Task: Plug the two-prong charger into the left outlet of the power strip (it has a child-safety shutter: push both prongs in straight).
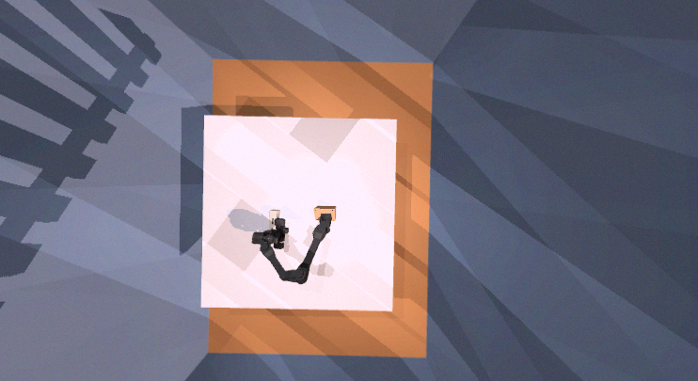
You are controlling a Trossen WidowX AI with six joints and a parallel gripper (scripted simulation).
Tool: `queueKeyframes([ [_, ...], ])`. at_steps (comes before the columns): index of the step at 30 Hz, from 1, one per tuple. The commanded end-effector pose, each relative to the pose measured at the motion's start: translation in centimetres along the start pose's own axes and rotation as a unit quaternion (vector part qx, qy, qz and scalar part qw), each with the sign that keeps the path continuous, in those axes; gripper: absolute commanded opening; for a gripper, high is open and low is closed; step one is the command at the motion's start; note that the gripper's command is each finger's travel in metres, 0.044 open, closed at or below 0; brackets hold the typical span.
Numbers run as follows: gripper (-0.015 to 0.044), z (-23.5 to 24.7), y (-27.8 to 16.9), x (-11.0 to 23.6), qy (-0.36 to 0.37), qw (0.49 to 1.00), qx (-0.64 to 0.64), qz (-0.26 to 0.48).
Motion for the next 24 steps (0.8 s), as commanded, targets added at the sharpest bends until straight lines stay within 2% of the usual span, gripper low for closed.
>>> queueKeyframes([
  [1, 0.0000, -0.05, 0.16, -0.06, 0.002, 1.000, -0.002, 0.000],
  [24, 0.0000, -0.18, 0.58, -0.03, 0.002, 1.000, -0.002, 0.000],
])
Point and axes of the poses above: the point midway between the two fingers, 35 mm back from their tips, its own x axis back along the fingers, its own z axis across the jaws, y = z × x, the point moved 4 cm from there along x, back along the fingers, and after that the axes turned 15 degrees about x, right-handed, at the moved point
